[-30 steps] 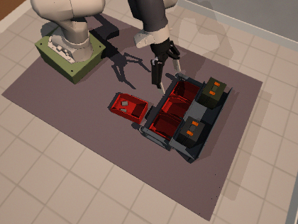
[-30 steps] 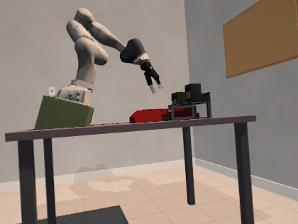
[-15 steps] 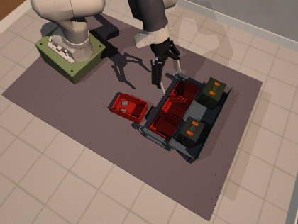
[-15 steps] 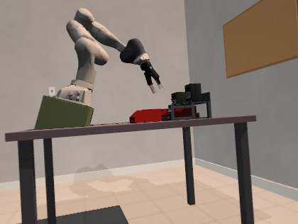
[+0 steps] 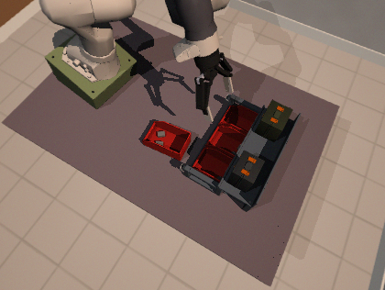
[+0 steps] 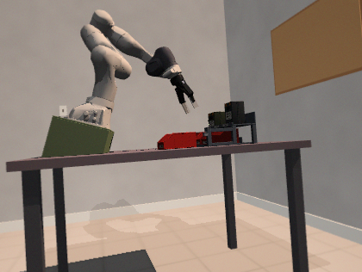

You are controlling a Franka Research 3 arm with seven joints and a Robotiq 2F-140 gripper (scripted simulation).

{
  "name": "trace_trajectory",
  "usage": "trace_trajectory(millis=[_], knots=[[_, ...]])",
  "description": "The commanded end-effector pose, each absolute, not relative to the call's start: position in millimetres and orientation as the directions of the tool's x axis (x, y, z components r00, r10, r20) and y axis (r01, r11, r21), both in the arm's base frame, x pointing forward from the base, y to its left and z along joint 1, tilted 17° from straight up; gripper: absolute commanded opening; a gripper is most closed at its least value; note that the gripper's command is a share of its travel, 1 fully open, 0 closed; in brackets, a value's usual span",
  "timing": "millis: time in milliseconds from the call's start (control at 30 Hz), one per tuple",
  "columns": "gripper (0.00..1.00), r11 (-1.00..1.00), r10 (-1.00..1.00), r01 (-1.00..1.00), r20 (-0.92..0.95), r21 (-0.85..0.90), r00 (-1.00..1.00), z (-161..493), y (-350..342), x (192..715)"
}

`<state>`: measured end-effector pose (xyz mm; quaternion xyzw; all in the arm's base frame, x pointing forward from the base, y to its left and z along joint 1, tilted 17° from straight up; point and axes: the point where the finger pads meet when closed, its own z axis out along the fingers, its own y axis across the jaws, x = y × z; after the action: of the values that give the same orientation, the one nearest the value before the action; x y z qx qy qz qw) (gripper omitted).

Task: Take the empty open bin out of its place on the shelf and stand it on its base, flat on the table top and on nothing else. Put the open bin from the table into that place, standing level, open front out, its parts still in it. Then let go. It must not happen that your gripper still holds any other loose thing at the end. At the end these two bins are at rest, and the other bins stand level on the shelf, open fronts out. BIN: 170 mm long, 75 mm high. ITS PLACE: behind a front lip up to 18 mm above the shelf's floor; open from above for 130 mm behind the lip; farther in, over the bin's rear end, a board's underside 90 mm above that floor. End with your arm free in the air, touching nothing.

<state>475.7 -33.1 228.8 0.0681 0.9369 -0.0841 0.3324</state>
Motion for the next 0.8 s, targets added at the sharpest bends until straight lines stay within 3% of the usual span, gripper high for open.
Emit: trace_trajectory(millis=[0, 400, 433, 767], knots=[[1.00, 0.976, 0.076, 0.188, -0.635, -0.111, -0.769, 228.7, -33.5, 475.6], [1.00, 0.976, 0.076, 0.188, -0.635, -0.111, -0.769, 228.7, -33.5, 475.6], [0.00, 0.976, 0.076, 0.188, -0.635, -0.111, -0.769, 228.7, -33.5, 475.6], [0.00, 0.976, 0.076, 0.188, -0.635, -0.111, -0.769, 228.7, -33.5, 475.6]])
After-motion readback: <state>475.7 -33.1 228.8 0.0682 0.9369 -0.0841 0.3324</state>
